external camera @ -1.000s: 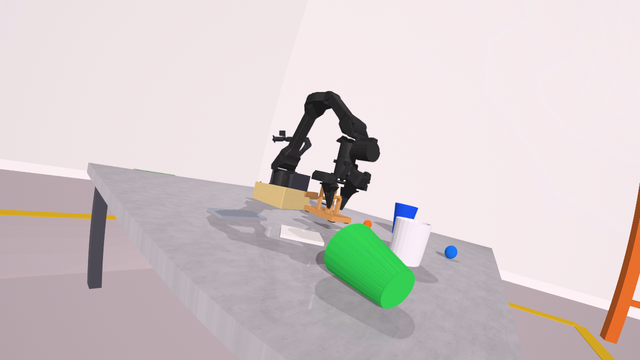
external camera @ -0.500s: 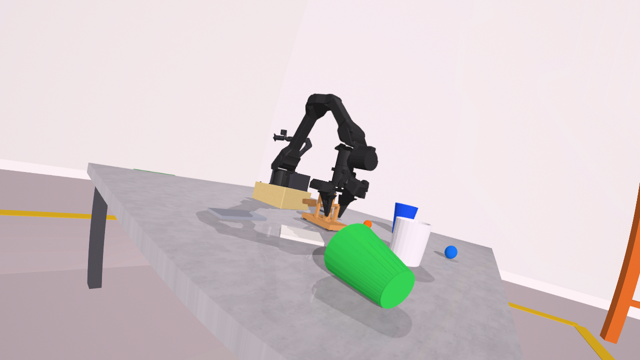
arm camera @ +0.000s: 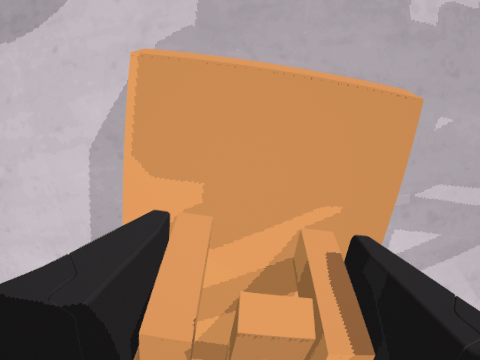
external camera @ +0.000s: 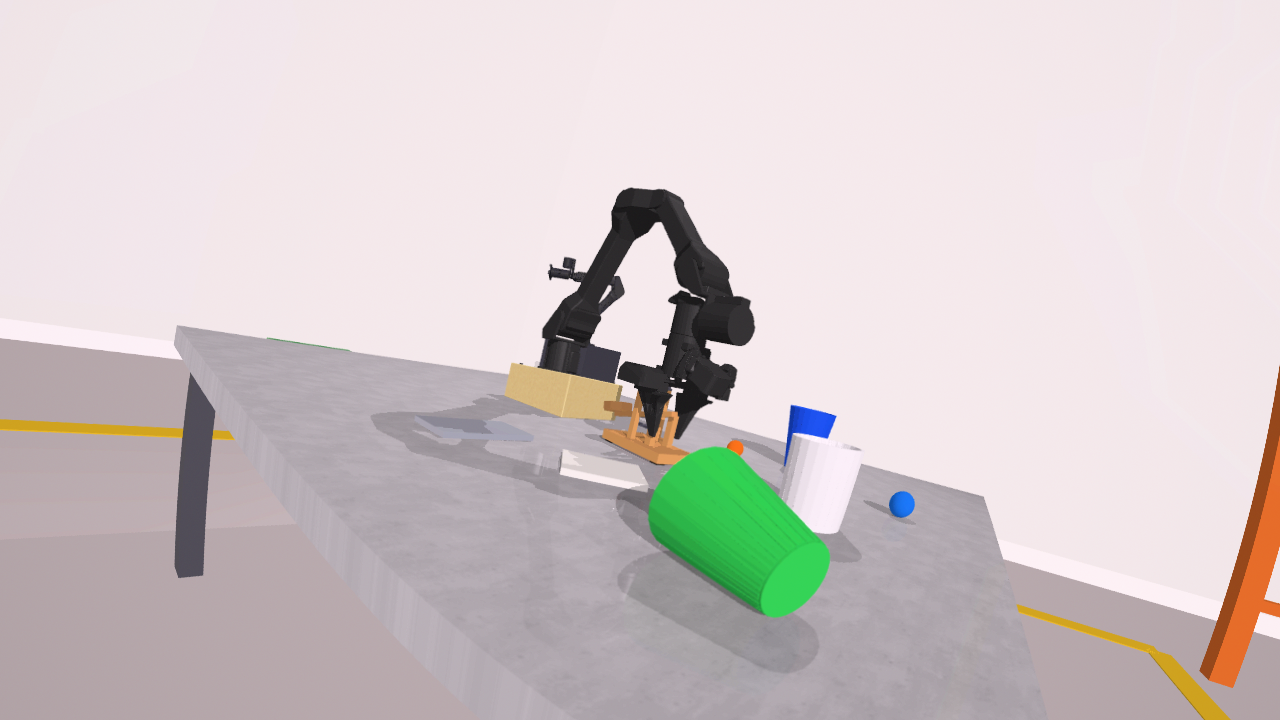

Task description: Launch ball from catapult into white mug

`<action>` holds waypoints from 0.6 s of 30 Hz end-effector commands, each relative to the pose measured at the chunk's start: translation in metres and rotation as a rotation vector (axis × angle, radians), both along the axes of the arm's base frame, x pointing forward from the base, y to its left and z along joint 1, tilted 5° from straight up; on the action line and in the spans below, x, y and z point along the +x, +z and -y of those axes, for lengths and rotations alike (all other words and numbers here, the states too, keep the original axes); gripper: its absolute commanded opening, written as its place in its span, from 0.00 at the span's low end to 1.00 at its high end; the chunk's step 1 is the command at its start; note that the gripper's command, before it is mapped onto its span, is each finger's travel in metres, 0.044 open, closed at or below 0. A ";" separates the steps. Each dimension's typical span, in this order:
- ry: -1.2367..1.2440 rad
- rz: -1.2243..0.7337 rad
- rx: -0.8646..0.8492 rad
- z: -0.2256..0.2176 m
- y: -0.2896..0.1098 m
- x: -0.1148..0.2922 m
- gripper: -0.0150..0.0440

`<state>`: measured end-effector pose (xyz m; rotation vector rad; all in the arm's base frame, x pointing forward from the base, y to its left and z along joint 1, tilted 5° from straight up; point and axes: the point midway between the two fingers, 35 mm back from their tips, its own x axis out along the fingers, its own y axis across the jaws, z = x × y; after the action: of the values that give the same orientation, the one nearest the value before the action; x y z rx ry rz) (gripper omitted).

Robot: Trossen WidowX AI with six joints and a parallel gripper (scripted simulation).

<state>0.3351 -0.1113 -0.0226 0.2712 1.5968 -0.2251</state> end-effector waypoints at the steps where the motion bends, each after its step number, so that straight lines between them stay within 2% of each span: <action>1: 0.000 0.001 0.000 0.000 0.001 0.000 0.57; 8: 0.000 0.001 0.000 0.000 0.001 0.000 0.88; 11: 0.000 0.001 0.000 0.002 0.024 0.004 1.00; 15: 0.000 0.001 0.001 0.004 0.090 0.005 1.00; 18: 0.000 0.001 0.001 0.003 0.101 0.004 1.00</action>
<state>0.3409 -0.1147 0.0558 0.2755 1.6005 -0.2263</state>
